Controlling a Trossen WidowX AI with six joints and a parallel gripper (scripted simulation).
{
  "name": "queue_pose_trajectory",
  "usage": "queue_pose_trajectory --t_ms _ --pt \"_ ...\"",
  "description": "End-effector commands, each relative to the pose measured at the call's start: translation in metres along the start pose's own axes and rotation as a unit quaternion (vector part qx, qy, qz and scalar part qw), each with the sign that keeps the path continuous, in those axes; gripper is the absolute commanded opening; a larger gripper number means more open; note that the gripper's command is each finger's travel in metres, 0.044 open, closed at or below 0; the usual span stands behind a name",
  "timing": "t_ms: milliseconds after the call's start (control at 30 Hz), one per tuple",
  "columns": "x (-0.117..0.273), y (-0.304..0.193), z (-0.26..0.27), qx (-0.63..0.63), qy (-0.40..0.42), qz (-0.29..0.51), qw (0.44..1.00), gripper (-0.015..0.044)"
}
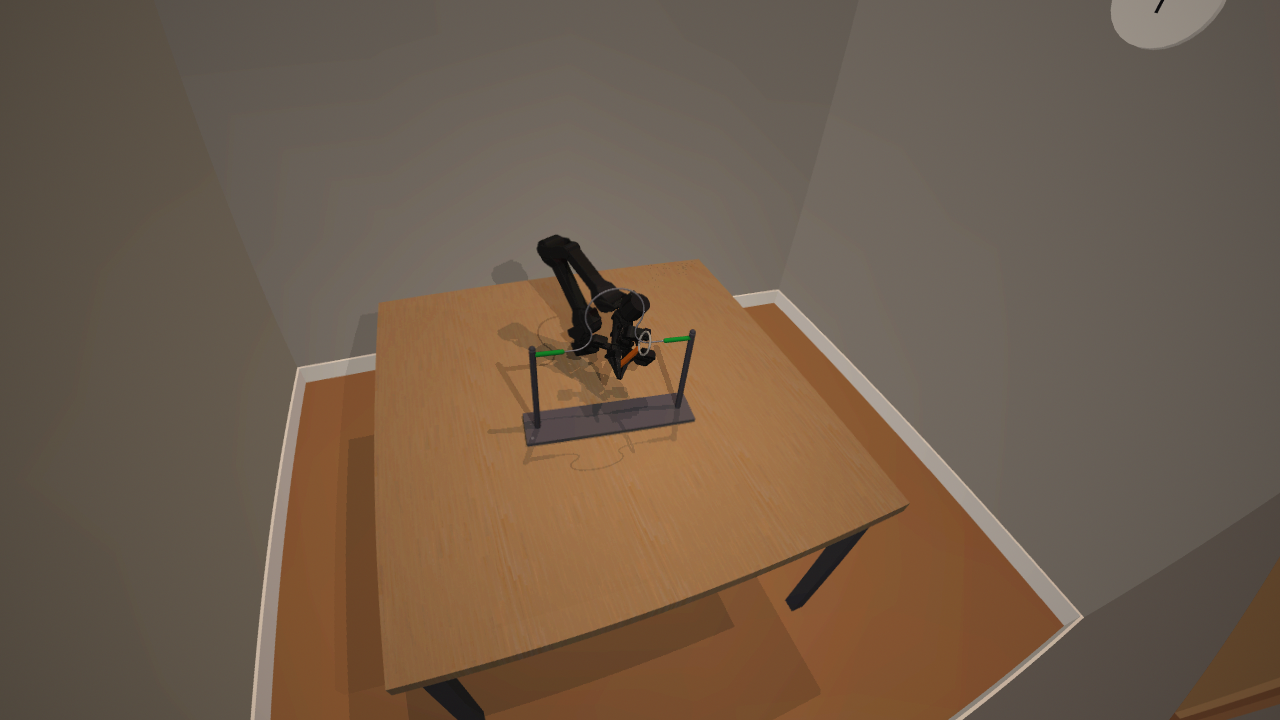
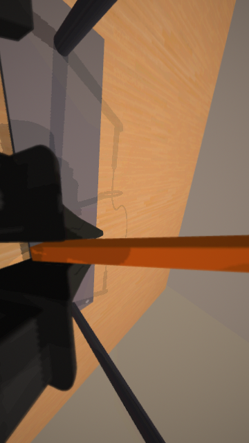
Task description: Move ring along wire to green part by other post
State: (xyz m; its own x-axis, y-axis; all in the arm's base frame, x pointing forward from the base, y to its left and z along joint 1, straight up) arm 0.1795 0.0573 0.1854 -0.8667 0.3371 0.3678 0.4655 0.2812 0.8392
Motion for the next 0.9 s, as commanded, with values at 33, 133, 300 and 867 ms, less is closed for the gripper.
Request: queue_pose_trajectory --t_ms 33,133,300,867 --pt "0.002 0.007 0.013 -0.048 0.019 0.002 0.999 -0.015" --pt "0.004 0.008 0.019 -0.069 0.03 0.004 0.997 -0.015" --pt "0.007 0.012 0.031 -0.104 0.047 0.007 0.993 -0.015" --pt "0.014 0.021 0.054 -0.146 0.068 0.011 0.987 -0.015"
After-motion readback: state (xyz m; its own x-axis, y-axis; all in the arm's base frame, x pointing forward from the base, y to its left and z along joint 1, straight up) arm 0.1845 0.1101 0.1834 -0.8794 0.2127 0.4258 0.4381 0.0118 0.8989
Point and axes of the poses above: the point midway between the two fingers, 35 mm back from their tips, its own x axis back along the fingers, its own z axis across the jaws, y = z × x, the point moved 10 cm from there along x, back along the fingers, and after that the axes turned 3 degrees about x, right-handed, at the moved point
